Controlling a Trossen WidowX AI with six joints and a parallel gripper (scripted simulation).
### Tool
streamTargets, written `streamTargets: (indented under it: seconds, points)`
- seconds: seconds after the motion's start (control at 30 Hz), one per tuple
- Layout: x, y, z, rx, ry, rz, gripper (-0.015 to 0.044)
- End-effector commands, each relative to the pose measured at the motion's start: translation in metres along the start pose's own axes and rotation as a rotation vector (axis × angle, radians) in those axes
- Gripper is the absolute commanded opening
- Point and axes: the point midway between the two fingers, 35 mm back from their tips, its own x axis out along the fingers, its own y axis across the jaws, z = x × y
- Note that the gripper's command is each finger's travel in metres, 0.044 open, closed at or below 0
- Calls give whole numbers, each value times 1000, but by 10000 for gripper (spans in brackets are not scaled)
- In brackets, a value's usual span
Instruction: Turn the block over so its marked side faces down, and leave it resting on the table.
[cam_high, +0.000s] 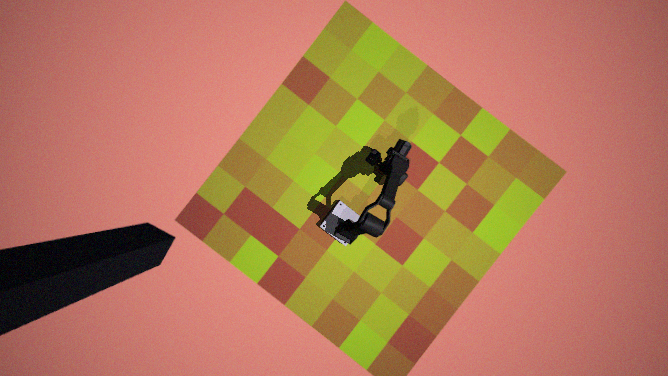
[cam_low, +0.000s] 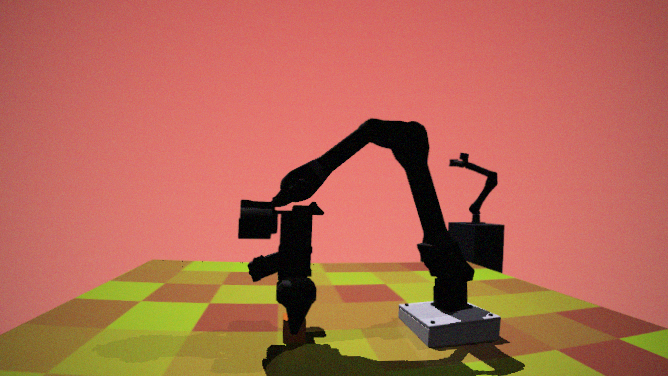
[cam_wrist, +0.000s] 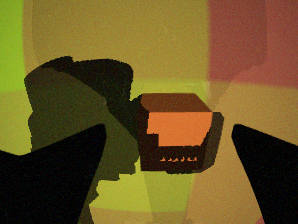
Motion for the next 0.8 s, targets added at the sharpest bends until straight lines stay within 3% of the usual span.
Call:
streamTargets:
  seconds: [0.0, 0.27, 0.77]
  points:
    - [5, 1, -2, -7, 8, 4, 361]
    - [5, 1, -2, -7, 8, 4, 151]
    - [5, 1, -2, -7, 8, 4, 51]
